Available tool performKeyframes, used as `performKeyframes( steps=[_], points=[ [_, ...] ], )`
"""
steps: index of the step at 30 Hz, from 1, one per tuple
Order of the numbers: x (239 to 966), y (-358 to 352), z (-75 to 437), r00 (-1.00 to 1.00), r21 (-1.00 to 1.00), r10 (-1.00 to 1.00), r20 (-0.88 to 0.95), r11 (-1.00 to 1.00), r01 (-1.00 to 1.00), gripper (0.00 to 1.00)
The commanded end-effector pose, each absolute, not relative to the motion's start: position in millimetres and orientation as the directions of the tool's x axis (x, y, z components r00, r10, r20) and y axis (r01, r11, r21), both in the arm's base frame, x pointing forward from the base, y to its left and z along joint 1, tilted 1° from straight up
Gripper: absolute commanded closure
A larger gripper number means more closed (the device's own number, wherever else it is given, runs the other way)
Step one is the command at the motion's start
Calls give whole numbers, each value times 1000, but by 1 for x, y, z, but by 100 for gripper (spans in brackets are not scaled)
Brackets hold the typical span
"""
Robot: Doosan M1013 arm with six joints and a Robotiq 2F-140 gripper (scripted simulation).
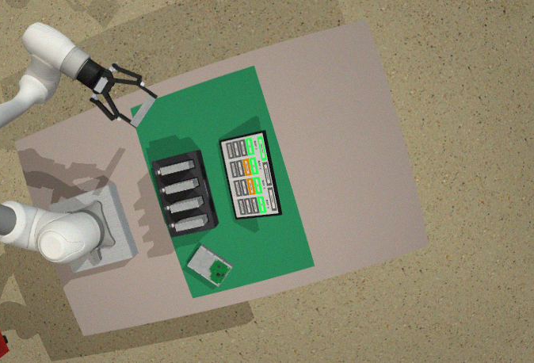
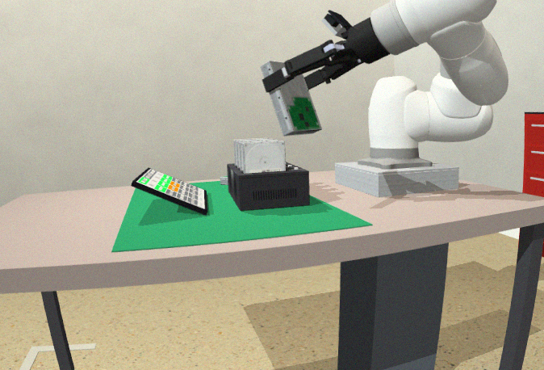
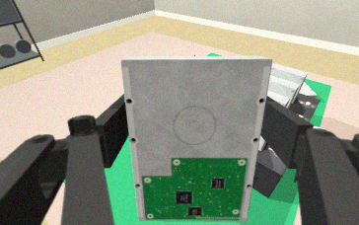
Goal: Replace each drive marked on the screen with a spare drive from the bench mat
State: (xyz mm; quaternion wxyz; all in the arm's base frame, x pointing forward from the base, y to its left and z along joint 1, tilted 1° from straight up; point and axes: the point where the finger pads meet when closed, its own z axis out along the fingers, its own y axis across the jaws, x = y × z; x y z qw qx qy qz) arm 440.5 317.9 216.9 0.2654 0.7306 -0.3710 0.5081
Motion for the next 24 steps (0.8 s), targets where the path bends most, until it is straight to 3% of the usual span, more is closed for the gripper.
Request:
performKeyframes(
  steps=[1, 14, 24],
  points=[
    [441, 317, 217, 184, 11, -239, 954, -583, -813, 90],
    [441, 318, 218, 23, 9, -16, 1000, -584, -812, 90],
    [440, 319, 218, 5, 9, 7, 1000, -585, -811, 90]
  ],
)
